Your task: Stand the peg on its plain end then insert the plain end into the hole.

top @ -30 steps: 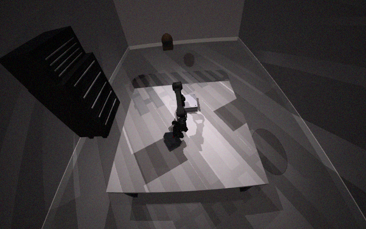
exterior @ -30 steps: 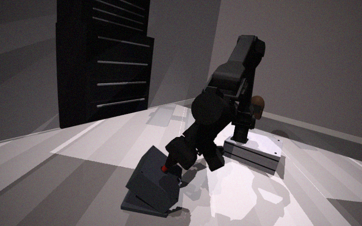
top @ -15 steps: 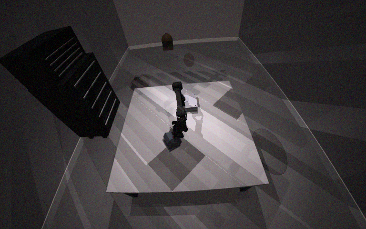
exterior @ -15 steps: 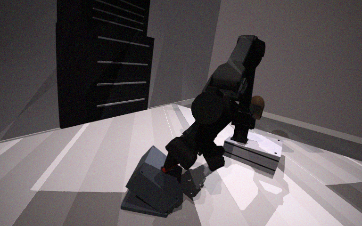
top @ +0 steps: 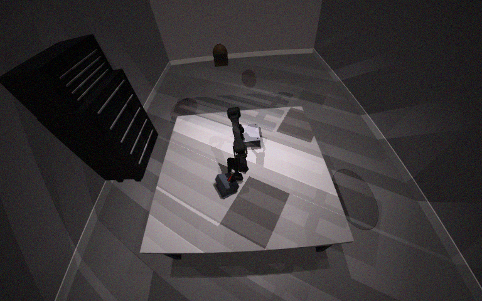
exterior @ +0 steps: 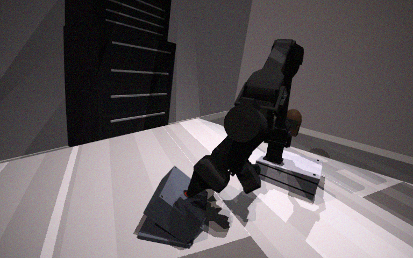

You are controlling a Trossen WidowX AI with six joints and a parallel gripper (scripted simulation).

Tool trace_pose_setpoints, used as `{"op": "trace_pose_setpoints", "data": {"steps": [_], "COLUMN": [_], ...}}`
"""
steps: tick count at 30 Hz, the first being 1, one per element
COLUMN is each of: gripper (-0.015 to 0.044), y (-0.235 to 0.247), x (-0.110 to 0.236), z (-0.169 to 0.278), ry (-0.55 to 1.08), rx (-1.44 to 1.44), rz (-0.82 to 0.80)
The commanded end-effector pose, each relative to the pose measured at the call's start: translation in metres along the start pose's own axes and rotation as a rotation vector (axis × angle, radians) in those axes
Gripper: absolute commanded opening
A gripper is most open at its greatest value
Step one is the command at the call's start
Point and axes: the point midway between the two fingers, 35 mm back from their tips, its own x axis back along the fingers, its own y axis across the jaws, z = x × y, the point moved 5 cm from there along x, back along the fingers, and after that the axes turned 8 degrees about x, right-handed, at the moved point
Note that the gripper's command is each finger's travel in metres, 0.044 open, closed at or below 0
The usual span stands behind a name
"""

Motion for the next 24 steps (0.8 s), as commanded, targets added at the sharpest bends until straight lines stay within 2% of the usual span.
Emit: {"op": "trace_pose_setpoints", "data": {"steps": [1, 24], "gripper": [0.044, 0.044], "y": [-0.003, -0.003], "x": [0.016, 0.07], "z": [0.003, -0.002], "ry": [0.007, 0.003], "rx": [-0.01, -0.006], "rz": [0.016, 0.012]}}
